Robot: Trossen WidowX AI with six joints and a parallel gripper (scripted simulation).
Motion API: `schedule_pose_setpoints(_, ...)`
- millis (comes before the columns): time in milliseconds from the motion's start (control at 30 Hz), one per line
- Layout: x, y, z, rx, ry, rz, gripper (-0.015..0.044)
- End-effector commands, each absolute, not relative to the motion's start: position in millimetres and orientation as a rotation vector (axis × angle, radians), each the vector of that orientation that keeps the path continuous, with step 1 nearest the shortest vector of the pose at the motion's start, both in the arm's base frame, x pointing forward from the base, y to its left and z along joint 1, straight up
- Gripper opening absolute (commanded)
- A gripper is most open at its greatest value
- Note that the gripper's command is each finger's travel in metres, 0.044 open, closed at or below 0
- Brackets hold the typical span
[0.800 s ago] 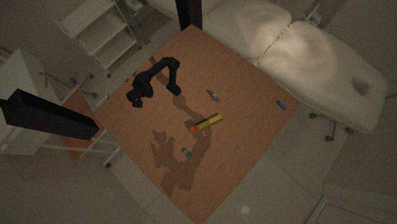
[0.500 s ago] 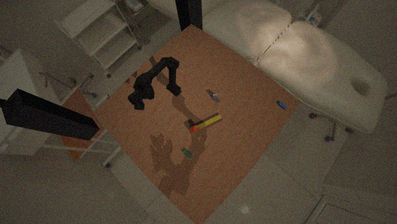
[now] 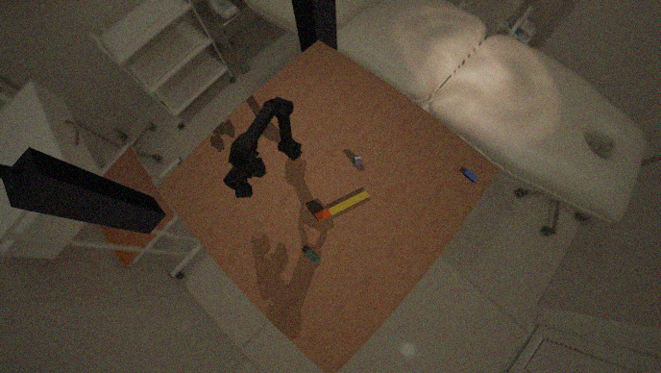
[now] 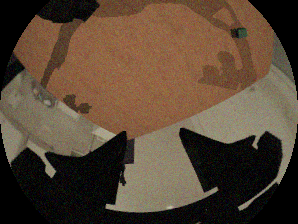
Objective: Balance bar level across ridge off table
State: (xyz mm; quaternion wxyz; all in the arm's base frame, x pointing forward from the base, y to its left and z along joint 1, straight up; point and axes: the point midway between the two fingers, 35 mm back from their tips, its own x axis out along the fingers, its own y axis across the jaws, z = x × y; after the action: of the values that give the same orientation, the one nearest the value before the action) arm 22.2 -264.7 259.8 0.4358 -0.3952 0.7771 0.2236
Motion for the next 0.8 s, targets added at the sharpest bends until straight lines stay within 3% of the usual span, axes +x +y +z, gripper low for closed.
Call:
schedule_pose_setpoints(0,43.9,-268.4,255.9,-1.025,1.887,0.565,0.0315)
schedule_pose_setpoints(767,158.5,-250.4,227.9,-1.182,1.636,0.655,0.0315)
